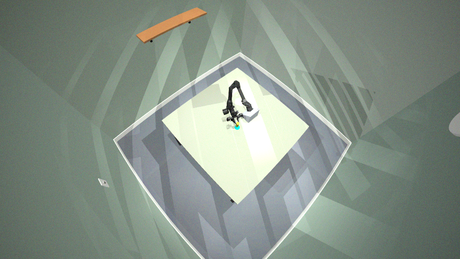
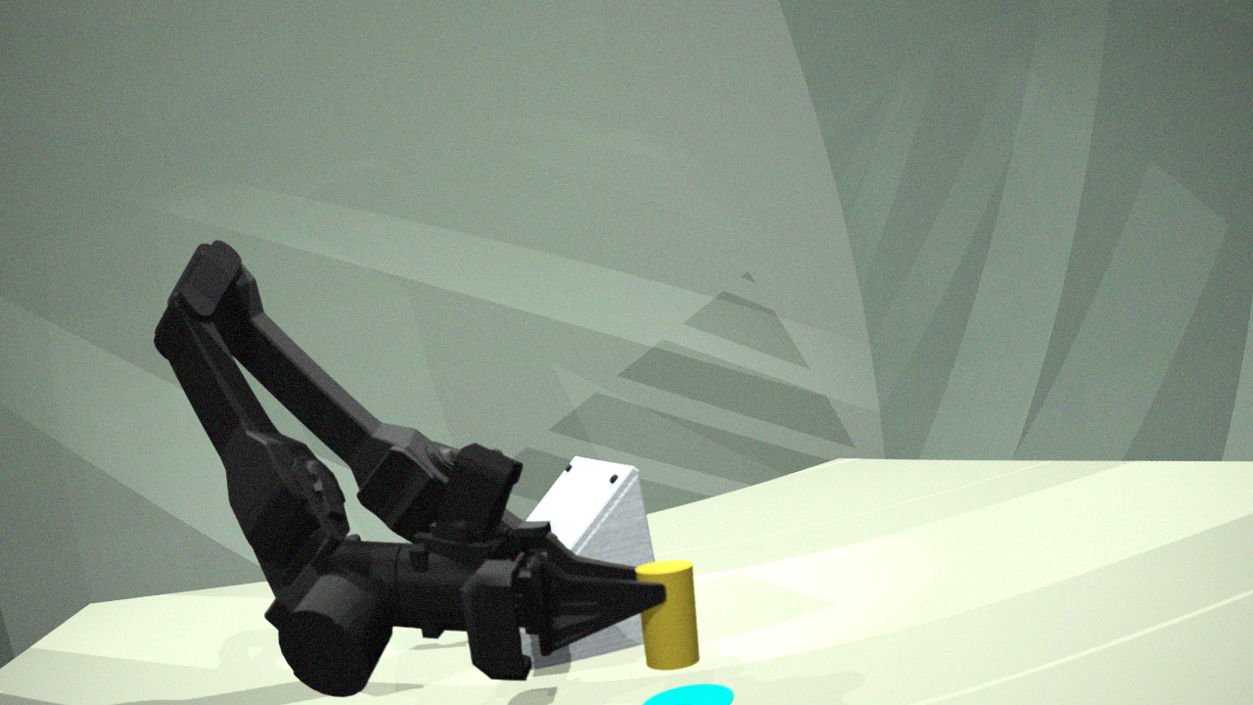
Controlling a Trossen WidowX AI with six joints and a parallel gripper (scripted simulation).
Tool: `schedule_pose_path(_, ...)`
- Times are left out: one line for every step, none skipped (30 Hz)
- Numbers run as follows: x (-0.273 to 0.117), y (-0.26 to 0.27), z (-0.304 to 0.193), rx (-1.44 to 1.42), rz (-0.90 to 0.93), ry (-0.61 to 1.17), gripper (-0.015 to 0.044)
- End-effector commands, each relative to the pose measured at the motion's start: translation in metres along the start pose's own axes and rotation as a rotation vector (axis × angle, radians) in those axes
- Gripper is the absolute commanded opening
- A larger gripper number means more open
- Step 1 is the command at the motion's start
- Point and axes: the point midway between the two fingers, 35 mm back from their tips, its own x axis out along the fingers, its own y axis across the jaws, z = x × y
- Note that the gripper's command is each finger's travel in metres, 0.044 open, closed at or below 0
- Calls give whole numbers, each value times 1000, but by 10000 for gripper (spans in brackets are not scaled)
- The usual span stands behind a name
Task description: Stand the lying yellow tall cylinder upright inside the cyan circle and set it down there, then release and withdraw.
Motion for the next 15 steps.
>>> schedule_pose_path(2, 2, -10, -7, 1, -10, 105)
schedule_pose_path(2, 3, -13, -8, 2, -11, 105)
schedule_pose_path(2, 3, -14, -9, 2, -11, 105)
schedule_pose_path(2, 3, -15, -9, 2, -11, 105)
schedule_pose_path(2, 3, -15, -9, 2, -11, 105)
schedule_pose_path(3, 3, -17, -9, 2, -10, 105)
schedule_pose_path(4, 4, -19, -8, 2, -8, 105)
schedule_pose_path(5, 4, -23, -6, 2, -6, 105)
schedule_pose_path(6, 5, -26, -5, 3, -4, 105)
schedule_pose_path(7, 5, -29, -3, 3, -2, 105)
schedule_pose_path(7, 6, -32, -2, 3, -1, 105)
schedule_pose_path(8, 6, -33, -2, 3, 0, 105)
schedule_pose_path(8, 6, -34, -1, 3, 0, 105)
schedule_pose_path(8, 6, -34, -1, 3, 0, 105)
schedule_pose_path(8, 6, -34, -1, 3, 0, 105)
